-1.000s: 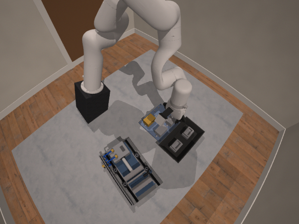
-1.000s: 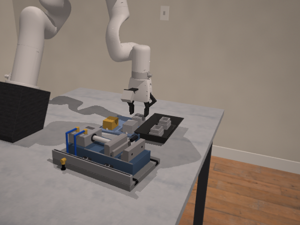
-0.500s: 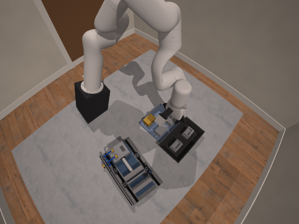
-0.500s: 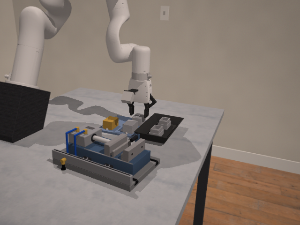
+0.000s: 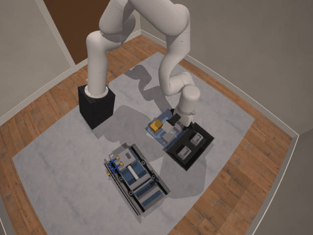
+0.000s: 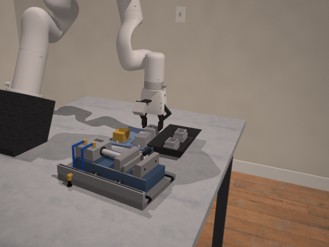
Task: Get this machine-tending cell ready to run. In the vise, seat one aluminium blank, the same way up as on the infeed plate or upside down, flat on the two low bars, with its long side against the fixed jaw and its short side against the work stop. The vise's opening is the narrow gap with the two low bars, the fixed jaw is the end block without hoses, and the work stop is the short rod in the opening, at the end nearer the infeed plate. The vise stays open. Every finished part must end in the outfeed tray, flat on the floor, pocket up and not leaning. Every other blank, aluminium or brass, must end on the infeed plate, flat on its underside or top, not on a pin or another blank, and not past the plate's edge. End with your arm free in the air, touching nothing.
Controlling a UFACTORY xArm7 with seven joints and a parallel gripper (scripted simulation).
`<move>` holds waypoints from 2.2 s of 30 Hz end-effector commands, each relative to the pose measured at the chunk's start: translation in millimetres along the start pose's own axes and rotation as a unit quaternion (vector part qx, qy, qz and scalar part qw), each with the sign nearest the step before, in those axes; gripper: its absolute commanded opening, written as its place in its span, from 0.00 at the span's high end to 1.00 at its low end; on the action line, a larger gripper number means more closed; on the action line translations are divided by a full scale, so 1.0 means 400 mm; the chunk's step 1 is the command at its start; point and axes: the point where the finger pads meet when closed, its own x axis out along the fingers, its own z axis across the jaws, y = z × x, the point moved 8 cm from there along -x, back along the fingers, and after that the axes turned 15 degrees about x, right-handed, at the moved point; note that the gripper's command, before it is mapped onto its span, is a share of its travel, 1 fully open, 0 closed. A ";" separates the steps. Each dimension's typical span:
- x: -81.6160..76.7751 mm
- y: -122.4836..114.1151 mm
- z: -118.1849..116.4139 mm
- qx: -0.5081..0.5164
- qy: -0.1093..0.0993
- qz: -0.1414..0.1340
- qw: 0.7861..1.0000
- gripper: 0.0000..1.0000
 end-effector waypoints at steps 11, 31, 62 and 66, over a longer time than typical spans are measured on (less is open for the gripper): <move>0.007 -0.001 -0.003 0.000 0.002 -0.001 1.000 0.31; 0.008 -0.001 -0.003 0.000 0.002 -0.001 1.000 0.31; 0.008 -0.001 -0.003 0.000 0.002 -0.001 1.000 1.00; 0.008 -0.001 -0.003 0.000 0.002 -0.001 1.000 1.00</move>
